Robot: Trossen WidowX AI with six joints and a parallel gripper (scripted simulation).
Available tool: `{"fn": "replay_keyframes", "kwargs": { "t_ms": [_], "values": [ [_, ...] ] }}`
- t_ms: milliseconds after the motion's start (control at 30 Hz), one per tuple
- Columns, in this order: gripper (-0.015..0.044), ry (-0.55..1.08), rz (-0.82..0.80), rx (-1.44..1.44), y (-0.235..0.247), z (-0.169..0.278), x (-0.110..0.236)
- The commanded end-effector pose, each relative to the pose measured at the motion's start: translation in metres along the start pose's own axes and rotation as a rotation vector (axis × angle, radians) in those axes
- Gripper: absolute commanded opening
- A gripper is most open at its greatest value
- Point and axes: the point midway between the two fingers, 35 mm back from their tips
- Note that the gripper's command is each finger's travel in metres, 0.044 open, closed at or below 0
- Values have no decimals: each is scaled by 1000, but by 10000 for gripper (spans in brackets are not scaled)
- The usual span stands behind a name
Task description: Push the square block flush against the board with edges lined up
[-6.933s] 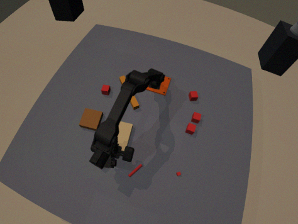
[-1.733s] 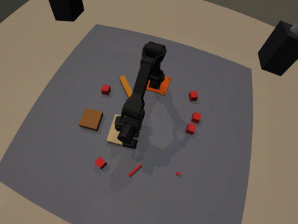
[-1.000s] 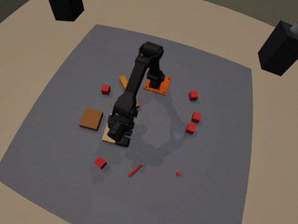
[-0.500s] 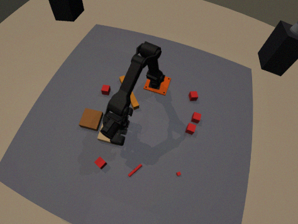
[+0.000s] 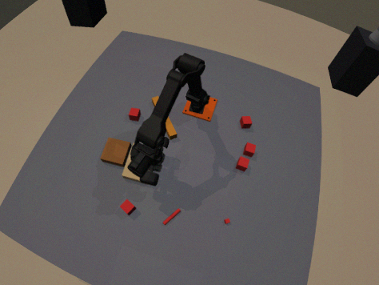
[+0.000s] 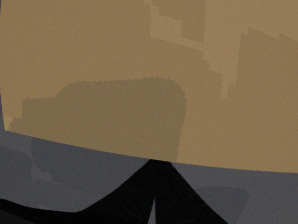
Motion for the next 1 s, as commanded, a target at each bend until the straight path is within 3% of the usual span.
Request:
{"fn": "replay_keyframes", "kwargs": {
  "t_ms": [0, 733, 900, 967],
  "values": [
    [0, -3, 3, -2, 1, 7, -1],
    [0, 0, 2, -2, 8, 42, -1],
    [0, 0, 1, -2, 10, 37, 51],
    [0, 0, 2, -2, 10, 37, 54]
  ]
}}
Point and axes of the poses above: the point midway between the two fingers, 35 mm back from their tips, its own x axis back along the fingers, its own y axis across the jaws, z = x × y, and after that the axes turned 13 degrees about x, right-handed
